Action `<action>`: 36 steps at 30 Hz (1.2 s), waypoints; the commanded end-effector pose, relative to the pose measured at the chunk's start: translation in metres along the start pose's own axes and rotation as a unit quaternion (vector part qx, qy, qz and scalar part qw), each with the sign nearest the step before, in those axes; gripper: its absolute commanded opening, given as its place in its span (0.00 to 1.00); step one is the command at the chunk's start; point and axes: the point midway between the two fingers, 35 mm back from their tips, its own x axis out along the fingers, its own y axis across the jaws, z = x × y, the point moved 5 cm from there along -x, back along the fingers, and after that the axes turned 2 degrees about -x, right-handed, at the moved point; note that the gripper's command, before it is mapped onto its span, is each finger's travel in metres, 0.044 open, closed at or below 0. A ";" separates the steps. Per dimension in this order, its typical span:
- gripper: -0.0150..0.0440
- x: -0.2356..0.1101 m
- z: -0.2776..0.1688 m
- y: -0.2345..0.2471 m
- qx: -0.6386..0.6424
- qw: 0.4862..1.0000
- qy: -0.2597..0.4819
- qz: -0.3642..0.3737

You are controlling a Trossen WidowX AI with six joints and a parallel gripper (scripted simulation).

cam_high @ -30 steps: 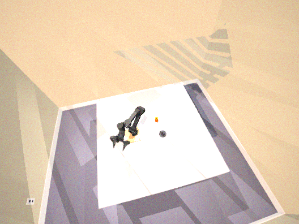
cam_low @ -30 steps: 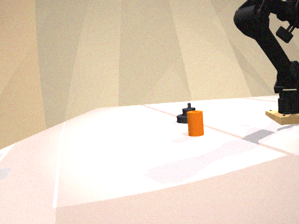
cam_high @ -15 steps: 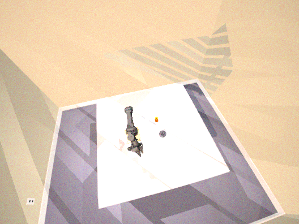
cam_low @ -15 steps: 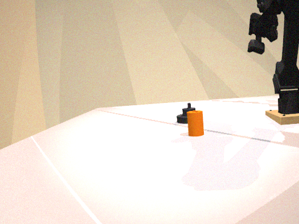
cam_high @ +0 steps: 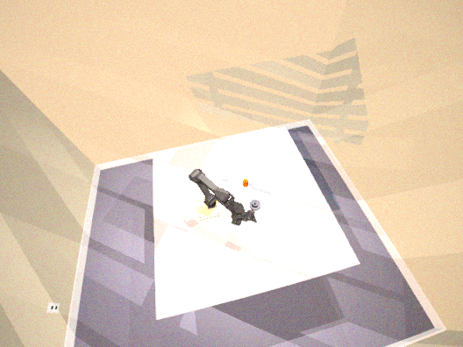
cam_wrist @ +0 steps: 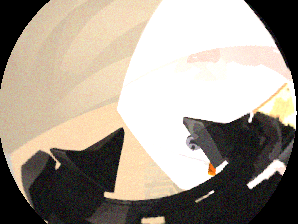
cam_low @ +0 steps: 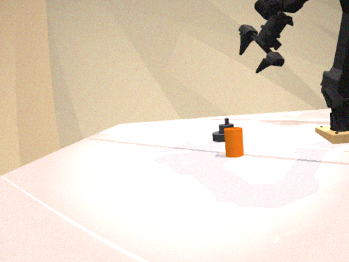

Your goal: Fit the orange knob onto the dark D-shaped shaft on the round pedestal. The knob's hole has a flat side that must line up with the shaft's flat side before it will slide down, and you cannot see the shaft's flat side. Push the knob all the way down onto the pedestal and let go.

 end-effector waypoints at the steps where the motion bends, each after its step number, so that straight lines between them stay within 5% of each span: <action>1: 1.00 0.020 -0.051 0.000 -0.124 0.988 0.068 -0.056; 12: 1.00 0.024 -0.206 -0.033 -0.485 0.826 0.244 -0.152; 26: 1.00 -0.052 -0.350 -0.135 -0.821 0.409 0.362 -0.167; 36: 1.00 -0.040 -0.348 -0.149 -0.824 0.402 0.362 -0.167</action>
